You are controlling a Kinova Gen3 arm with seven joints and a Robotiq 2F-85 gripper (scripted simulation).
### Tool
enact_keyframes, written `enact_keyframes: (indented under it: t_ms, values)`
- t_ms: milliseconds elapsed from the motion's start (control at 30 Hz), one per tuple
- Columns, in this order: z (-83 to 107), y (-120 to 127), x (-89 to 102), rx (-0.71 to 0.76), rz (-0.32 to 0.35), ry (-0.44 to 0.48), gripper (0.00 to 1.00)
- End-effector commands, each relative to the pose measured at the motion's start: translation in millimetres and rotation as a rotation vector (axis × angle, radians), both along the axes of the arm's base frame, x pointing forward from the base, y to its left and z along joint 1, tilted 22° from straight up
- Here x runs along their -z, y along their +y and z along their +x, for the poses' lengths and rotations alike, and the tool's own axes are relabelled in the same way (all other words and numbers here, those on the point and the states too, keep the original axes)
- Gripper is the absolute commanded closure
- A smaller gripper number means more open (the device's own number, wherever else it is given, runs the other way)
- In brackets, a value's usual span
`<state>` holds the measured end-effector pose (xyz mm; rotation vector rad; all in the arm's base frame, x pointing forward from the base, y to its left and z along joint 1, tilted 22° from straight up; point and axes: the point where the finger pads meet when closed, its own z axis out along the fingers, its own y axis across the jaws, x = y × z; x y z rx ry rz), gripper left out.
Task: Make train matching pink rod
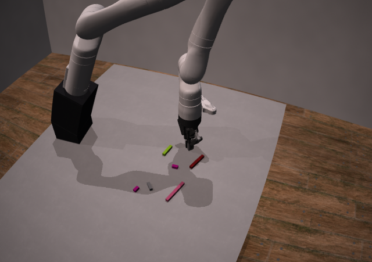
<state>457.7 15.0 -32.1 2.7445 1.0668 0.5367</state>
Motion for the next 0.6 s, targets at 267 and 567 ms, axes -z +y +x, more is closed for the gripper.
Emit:
enact_keyframes:
  t_ms: [267, 567]
  values:
    - [0.3, 0.1, -0.6, 0.0, 0.0, -0.001, 0.8]
    - [0.3, 0.1, -0.6, 0.0, 0.0, -0.001, 0.76]
